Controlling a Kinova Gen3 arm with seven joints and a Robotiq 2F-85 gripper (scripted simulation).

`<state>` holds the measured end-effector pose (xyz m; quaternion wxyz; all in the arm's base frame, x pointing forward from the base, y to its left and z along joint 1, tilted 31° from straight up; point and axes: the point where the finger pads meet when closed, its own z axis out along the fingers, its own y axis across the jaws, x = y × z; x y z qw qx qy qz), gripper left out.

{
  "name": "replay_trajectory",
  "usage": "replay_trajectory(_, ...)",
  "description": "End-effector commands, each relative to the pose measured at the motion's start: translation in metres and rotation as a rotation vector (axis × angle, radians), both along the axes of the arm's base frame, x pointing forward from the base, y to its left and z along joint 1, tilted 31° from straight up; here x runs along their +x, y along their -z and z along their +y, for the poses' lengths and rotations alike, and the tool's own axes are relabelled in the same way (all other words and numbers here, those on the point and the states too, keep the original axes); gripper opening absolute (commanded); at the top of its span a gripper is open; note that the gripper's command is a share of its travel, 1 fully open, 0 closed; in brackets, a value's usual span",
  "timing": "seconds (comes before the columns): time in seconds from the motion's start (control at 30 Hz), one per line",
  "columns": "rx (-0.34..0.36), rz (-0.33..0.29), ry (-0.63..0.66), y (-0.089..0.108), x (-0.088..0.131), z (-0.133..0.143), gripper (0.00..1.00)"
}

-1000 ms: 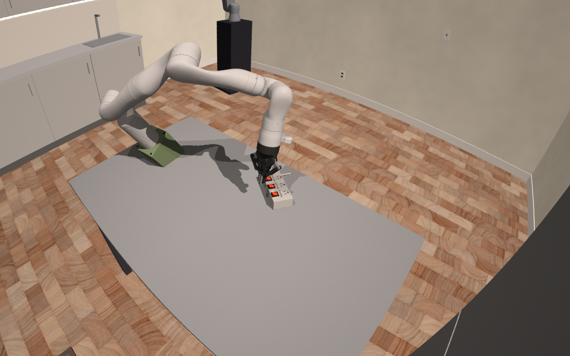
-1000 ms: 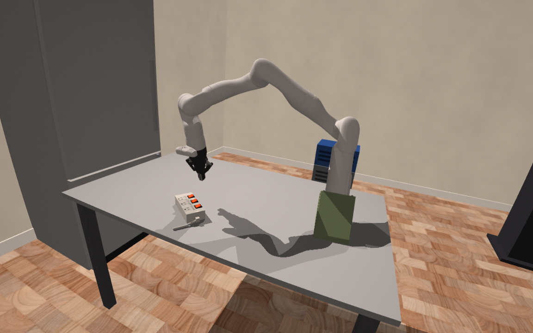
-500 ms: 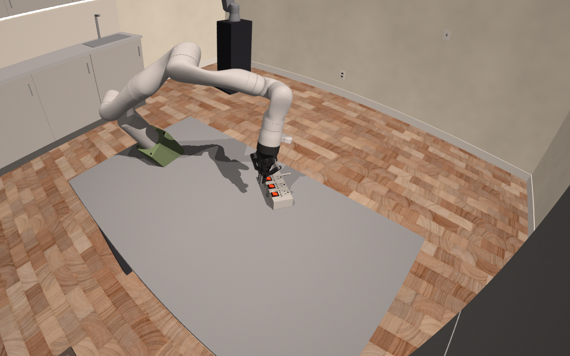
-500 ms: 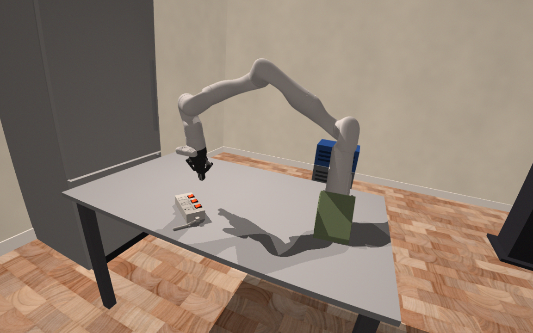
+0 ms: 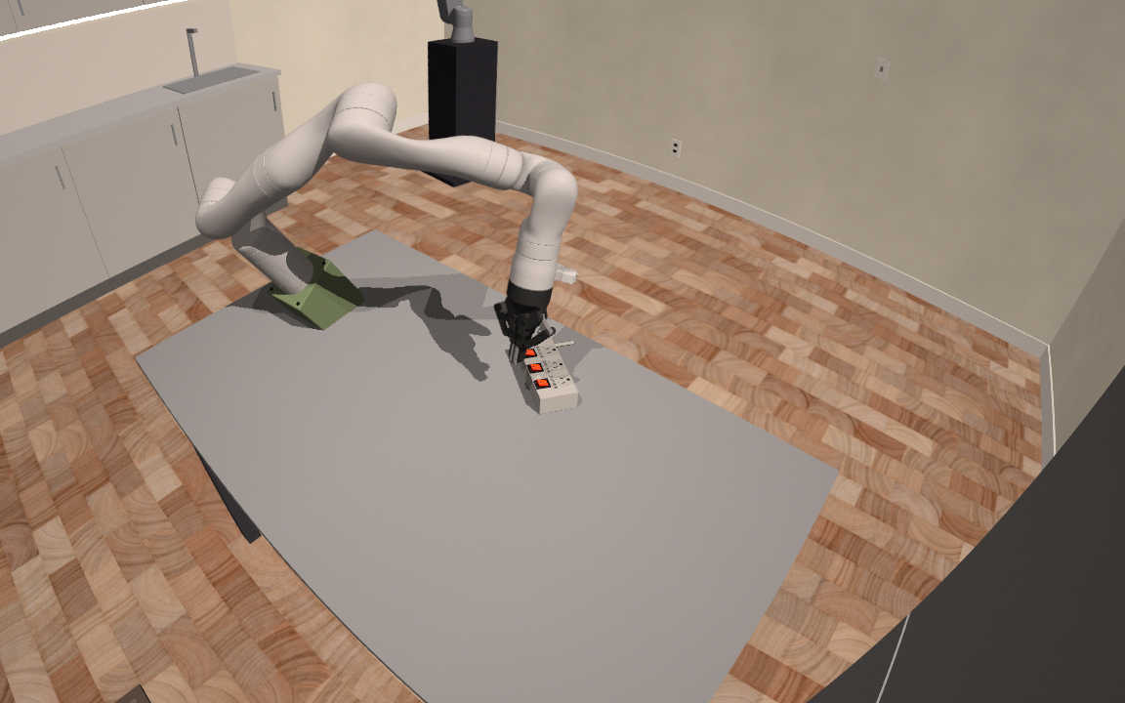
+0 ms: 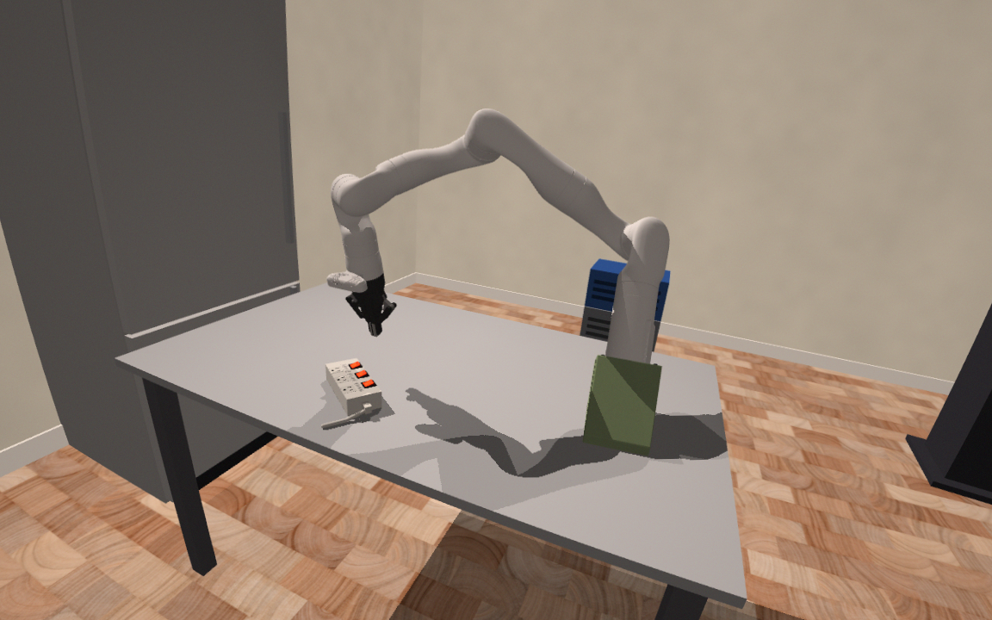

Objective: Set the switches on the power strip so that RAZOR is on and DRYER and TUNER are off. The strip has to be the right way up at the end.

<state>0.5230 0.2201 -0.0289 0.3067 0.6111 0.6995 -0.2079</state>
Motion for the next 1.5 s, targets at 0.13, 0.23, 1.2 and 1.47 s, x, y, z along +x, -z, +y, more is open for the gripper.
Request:
replay_trajectory(0.13, 0.001, -0.001, -0.001, 0.002, 0.001, -0.001, 0.00)
replay_trajectory(0.23, 0.001, -0.001, -0.001, 0.008, 0.002, -0.004, 0.00)
replay_trajectory(1.2, 0.002, -0.001, 0.000, 0.038, 0.007, -0.022, 0.00)
replay_trajectory(1.47, 0.002, 0.000, 0.000, 0.041, 0.007, -0.024, 0.00)
